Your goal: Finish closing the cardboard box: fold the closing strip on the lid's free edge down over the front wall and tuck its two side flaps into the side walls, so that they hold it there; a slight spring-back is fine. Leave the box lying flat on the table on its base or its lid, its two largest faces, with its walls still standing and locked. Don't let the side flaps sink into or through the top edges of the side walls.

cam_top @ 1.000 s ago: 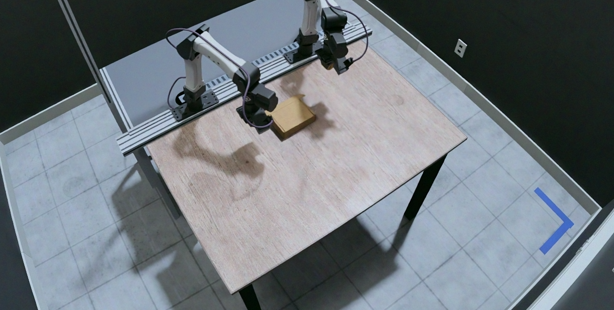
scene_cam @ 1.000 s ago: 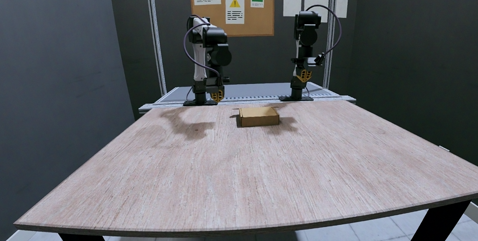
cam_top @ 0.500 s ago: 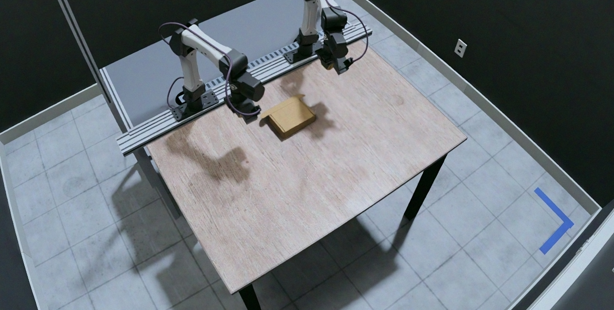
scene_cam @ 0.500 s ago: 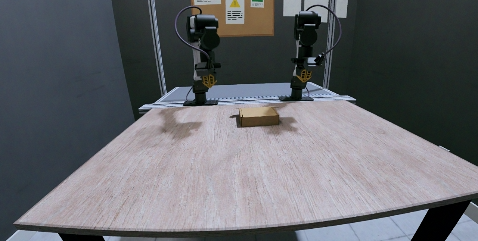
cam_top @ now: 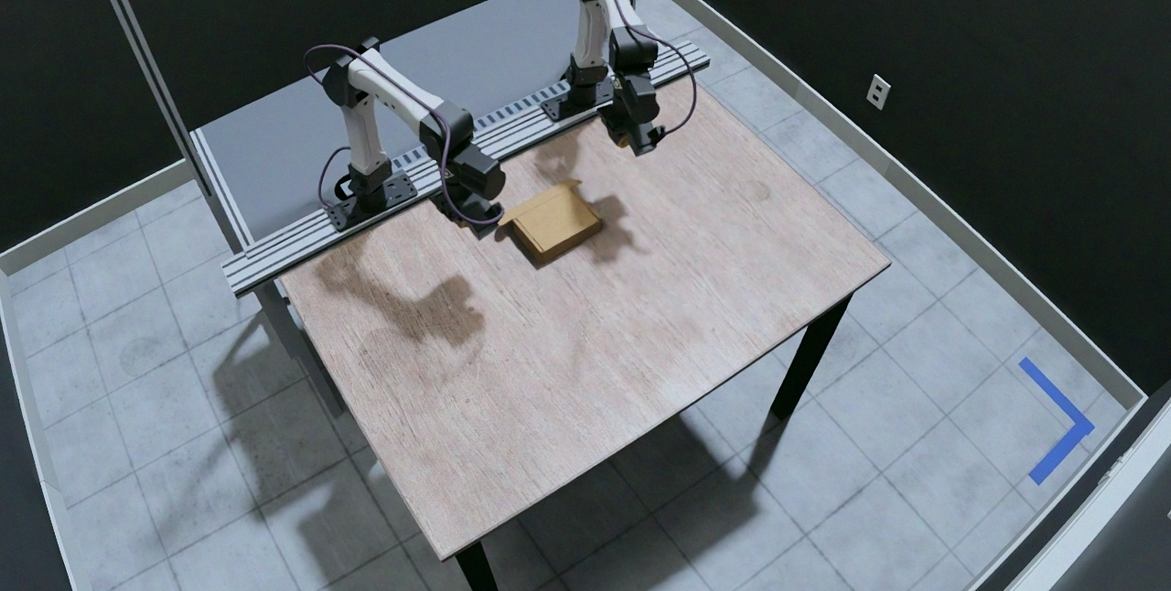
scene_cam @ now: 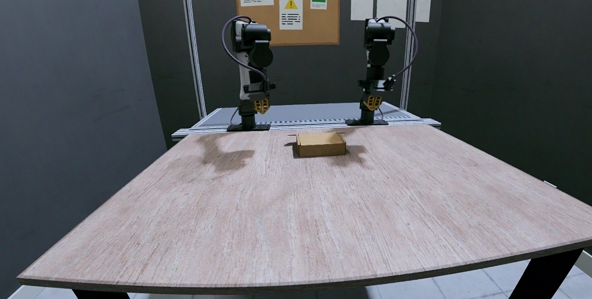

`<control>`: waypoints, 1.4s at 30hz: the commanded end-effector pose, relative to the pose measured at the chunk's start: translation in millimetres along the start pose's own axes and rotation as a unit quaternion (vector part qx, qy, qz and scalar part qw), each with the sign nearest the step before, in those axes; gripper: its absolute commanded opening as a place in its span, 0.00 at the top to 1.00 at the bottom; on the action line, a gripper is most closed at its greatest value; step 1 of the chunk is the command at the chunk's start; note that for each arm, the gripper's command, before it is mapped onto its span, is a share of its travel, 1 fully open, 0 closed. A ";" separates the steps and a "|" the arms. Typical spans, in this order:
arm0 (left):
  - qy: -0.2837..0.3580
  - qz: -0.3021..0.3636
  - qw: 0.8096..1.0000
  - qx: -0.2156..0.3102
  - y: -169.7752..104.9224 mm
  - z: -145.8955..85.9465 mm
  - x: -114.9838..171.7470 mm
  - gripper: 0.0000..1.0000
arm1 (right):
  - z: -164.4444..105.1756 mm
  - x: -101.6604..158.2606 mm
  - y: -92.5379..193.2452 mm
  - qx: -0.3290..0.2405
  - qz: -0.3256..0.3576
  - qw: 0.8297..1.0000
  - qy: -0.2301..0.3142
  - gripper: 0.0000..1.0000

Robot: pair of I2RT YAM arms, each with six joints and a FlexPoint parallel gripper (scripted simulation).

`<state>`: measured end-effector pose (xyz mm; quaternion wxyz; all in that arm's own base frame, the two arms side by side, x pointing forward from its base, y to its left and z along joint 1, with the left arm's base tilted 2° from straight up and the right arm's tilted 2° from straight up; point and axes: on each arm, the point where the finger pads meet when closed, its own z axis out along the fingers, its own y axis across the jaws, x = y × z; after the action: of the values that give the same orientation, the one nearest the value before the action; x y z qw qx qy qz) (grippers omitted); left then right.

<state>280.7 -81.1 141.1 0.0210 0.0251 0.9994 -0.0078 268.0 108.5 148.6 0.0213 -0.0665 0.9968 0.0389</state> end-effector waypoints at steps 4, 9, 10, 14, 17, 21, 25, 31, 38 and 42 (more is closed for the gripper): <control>-0.031 0.047 0.998 0.031 -17.2 18.8 -18.7 1.00 | 17.6 -20.7 12.6 -0.029 -0.044 0.998 -0.031 1.00; -0.074 0.075 0.993 0.053 -14.8 7.7 -21.4 1.00 | 9.1 -25.5 14.2 -0.051 -0.076 0.993 -0.074 1.00; -0.078 0.082 0.992 0.056 -14.8 7.8 -21.4 1.00 | 10.3 -25.4 14.4 -0.054 -0.083 0.992 -0.076 1.00; -0.094 0.109 0.987 0.071 -14.8 7.9 -21.4 1.00 | 10.5 -25.3 14.8 -0.069 -0.111 0.987 -0.091 1.00; -0.106 0.129 0.983 0.081 -14.9 8.0 -21.4 1.00 | 10.5 -25.3 14.9 -0.079 -0.132 0.983 -0.102 1.00; -0.114 0.143 0.979 0.088 -14.9 8.1 -21.4 1.00 | 10.6 -25.3 14.9 -0.087 -0.145 0.979 -0.110 1.00; -0.129 0.170 0.972 0.102 -14.9 8.2 -21.3 1.00 | 10.7 -25.3 14.9 -0.101 -0.172 0.972 -0.125 1.00; -0.153 0.209 0.958 0.123 -14.9 8.3 -21.3 1.00 | 10.9 -25.2 14.9 -0.122 -0.212 0.958 -0.147 1.00; -0.172 0.242 0.945 0.140 -14.9 8.4 -21.3 1.00 | 10.9 -25.1 14.9 -0.139 -0.245 0.945 -0.165 1.00; -0.187 0.268 0.933 0.154 -15.0 8.4 -21.2 1.00 | 11.0 -25.1 14.9 -0.153 -0.271 0.933 -0.180 1.00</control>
<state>299.2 -91.7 125.7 0.1707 0.2569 0.9406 -0.1421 288.1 125.9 132.0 0.1641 -0.2978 0.9233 0.1784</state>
